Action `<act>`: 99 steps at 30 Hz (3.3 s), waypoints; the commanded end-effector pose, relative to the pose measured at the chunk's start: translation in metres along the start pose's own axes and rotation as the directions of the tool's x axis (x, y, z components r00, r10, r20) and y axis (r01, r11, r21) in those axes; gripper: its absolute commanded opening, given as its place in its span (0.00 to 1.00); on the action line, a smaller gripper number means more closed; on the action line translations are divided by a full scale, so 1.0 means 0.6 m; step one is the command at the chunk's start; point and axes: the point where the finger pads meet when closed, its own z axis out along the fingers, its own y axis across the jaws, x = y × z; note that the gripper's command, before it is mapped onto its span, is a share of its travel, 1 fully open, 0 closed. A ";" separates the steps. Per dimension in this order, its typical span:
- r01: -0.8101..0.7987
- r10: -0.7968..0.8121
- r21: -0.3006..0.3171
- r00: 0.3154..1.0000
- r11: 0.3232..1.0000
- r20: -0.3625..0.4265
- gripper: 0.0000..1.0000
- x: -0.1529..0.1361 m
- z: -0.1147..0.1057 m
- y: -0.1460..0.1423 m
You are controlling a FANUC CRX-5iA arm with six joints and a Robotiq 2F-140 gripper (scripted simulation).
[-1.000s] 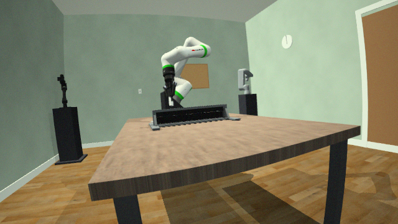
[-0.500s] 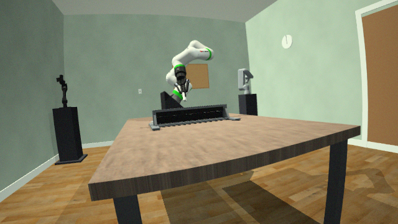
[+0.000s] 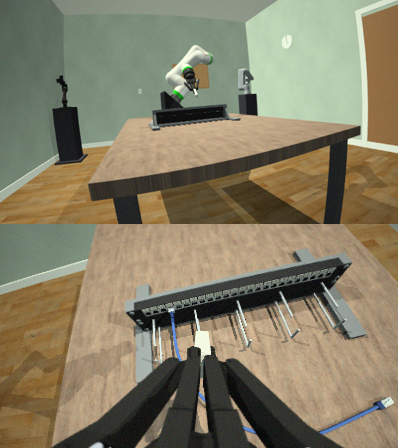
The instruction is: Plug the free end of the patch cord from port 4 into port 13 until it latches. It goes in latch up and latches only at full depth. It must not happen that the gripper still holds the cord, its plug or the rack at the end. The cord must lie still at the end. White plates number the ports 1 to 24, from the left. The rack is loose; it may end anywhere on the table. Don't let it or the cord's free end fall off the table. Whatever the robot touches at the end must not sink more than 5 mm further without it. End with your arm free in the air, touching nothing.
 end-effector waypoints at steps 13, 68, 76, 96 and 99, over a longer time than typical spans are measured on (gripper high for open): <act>0.235 -0.224 0.036 0.957 0.971 -0.186 0.00 -0.016 -0.034 -0.092; 0.237 -0.226 0.038 0.957 0.971 -0.184 0.00 0.023 0.198 -0.110; 0.237 -0.226 0.038 0.957 0.971 -0.184 0.00 0.023 0.198 -0.110; 0.237 -0.226 0.038 0.957 0.971 -0.184 0.00 0.022 0.193 -0.109; 0.237 -0.226 0.038 0.957 0.971 -0.184 0.00 0.019 0.176 -0.108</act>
